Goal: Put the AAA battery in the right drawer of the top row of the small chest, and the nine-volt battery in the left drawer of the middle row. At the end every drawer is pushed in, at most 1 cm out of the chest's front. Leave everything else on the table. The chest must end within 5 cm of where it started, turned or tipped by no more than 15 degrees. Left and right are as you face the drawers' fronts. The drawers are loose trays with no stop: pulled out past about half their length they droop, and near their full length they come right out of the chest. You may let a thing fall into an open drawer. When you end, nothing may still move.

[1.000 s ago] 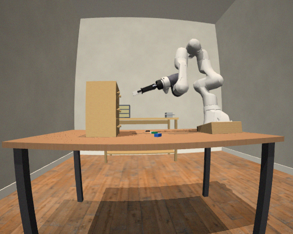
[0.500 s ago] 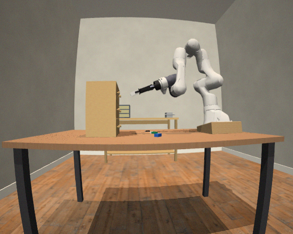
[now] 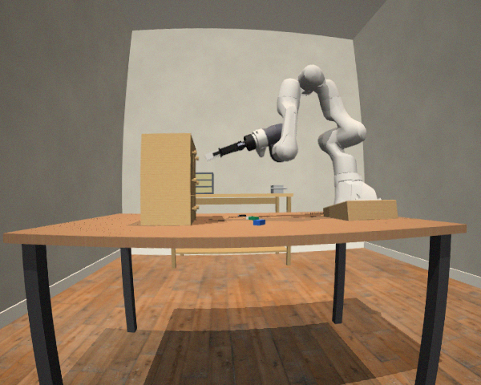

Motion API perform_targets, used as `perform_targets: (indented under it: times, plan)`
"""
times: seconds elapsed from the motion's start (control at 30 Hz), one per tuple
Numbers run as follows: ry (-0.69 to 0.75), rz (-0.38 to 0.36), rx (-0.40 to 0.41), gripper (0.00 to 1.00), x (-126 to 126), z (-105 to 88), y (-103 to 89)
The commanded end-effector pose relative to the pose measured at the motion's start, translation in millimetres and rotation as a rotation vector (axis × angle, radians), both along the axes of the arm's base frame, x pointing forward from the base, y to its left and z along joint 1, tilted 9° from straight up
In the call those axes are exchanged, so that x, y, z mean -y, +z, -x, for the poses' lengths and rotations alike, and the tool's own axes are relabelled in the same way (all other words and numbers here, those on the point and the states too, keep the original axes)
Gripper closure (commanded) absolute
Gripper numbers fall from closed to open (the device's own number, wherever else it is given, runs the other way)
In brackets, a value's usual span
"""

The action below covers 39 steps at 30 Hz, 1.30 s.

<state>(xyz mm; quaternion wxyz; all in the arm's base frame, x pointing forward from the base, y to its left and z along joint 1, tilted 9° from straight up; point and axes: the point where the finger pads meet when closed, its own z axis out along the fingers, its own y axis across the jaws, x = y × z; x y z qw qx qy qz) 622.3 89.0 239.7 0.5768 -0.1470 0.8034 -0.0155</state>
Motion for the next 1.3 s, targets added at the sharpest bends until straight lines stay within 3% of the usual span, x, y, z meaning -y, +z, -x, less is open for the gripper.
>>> perform_targets:
  times: [0.0, 1.27]
  plan:
    - [-0.009, -0.033, -0.011, 0.8, -2.0, -5.9, -4.1]
    - [-0.009, -0.033, -0.011, 0.8, -2.9, -8.7, -5.8]
